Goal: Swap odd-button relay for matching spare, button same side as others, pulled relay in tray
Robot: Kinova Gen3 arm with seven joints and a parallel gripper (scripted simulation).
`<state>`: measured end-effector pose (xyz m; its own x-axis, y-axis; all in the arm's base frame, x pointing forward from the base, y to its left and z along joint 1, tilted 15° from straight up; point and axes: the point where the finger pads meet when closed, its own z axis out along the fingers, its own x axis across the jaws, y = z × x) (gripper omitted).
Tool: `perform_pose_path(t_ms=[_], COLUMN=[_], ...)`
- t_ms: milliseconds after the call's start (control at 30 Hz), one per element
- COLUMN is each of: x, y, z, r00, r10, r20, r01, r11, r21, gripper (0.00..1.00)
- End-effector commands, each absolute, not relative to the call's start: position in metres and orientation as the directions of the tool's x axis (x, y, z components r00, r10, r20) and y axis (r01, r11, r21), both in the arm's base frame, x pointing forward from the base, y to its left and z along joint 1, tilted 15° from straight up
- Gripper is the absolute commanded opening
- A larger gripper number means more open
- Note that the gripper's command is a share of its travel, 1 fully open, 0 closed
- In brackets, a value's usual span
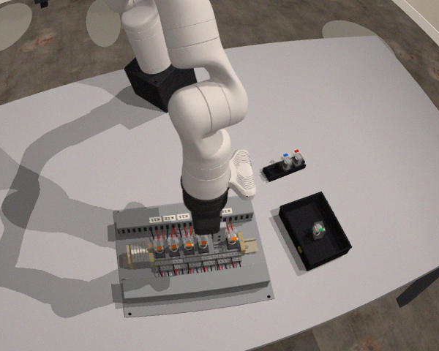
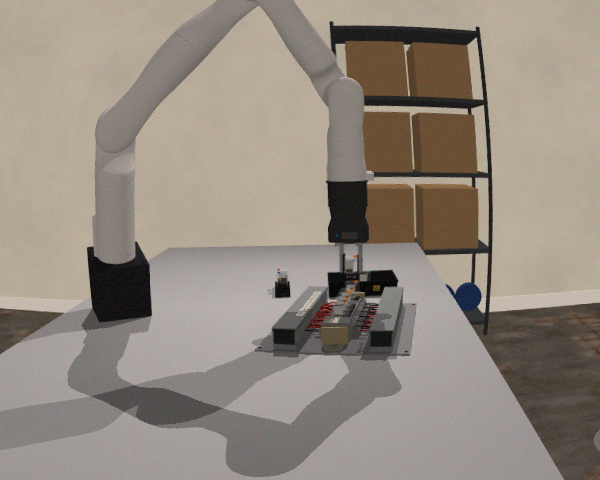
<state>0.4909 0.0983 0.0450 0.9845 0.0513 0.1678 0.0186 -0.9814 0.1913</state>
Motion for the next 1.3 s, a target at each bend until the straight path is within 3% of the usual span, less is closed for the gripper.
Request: perform_pose_path(t_ms=[0,1267], x=[0.491,0.492], y=[0.100,0.100], z=[0.046,0.033], r00=[0.984,0.984], r10=[0.054,0.054], r20=[0.169,0.171], r01=[0.021,0.021], r11=[-0.981,-0.982], r21=[0.190,0.189], gripper=[0.00,0.00])
